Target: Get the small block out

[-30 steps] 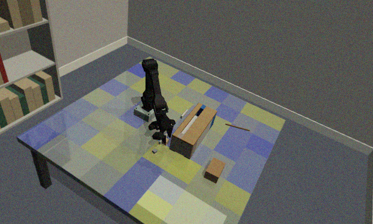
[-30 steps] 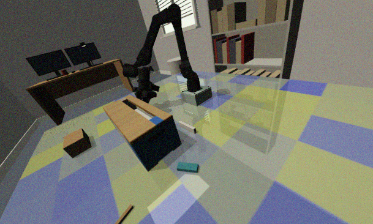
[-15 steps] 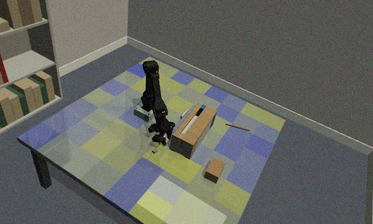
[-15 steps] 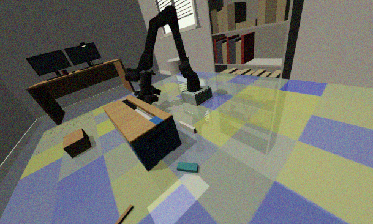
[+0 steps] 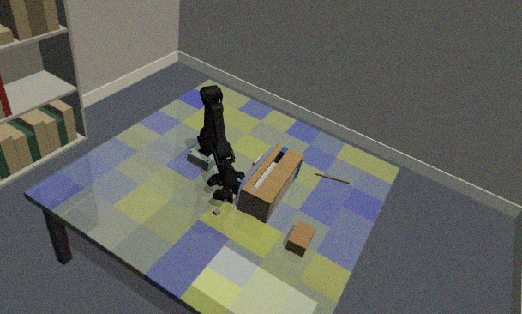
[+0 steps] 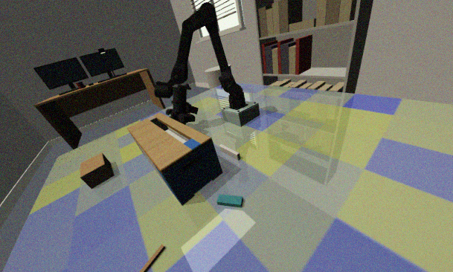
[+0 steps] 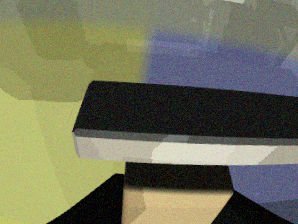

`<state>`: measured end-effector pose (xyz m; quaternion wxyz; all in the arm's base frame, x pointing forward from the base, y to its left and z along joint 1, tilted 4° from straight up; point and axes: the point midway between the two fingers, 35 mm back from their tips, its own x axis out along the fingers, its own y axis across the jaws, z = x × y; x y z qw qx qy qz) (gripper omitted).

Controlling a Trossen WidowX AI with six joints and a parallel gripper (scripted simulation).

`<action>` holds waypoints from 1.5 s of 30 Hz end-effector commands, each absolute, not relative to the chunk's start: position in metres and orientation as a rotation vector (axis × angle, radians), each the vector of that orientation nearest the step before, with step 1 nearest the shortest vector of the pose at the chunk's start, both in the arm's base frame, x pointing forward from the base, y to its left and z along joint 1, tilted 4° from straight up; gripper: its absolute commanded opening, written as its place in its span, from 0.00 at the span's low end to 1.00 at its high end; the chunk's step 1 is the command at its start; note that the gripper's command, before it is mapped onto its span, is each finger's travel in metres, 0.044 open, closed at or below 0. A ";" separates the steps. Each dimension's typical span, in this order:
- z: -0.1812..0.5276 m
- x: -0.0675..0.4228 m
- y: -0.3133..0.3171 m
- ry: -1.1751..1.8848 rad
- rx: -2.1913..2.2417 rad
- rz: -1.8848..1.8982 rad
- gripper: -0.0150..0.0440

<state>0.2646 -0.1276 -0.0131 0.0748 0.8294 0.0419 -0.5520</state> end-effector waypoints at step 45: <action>0.147 0.239 -0.100 -0.597 2.804 -1.638 0.25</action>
